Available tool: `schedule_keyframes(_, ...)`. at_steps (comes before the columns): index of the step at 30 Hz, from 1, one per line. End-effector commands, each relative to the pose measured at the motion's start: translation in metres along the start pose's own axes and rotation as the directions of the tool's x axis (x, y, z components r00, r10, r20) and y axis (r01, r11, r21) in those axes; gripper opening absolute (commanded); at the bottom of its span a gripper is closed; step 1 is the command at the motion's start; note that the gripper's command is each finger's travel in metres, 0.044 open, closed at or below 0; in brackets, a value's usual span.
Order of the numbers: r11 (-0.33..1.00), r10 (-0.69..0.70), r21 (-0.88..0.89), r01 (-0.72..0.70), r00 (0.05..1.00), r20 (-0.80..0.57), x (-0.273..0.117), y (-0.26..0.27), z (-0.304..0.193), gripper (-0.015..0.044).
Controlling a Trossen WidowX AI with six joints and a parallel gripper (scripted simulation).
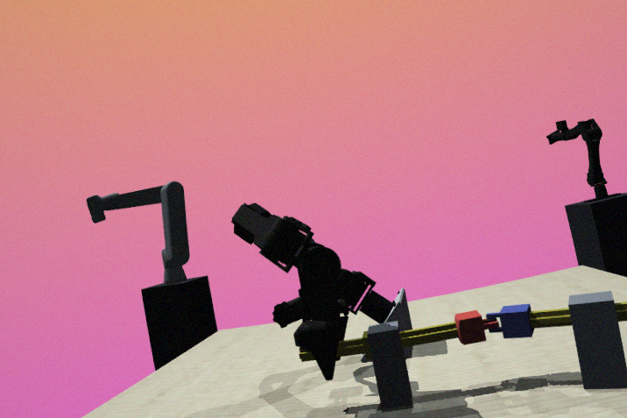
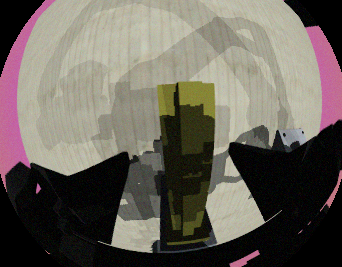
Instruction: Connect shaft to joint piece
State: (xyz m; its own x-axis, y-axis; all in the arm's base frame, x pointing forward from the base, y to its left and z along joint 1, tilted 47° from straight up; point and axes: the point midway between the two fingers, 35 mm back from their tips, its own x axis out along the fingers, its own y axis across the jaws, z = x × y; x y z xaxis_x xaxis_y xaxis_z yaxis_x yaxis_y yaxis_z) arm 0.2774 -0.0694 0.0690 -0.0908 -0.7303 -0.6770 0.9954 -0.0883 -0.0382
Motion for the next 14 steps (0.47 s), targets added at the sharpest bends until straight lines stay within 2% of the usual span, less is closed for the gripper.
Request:
schedule_keyframes(1, 1.000, 0.000, -0.001, 0.000, 1.000, 0.000, 0.000, 0.000, 0.000, 0.0440)
schedule_keyframes(7, 1.000, 0.000, -0.001, 0.000, 1.000, 0.000, 0.000, 0.000, 0.000, 0.0440)
schedule_keyframes(11, 1.000, -0.003, -0.001, 0.003, 1.000, -0.006, -0.026, 0.000, -0.001, 0.0440)
schedule_keyframes(14, 1.000, -0.003, -0.001, 0.003, 1.000, -0.007, -0.029, 0.000, -0.001, 0.0440)
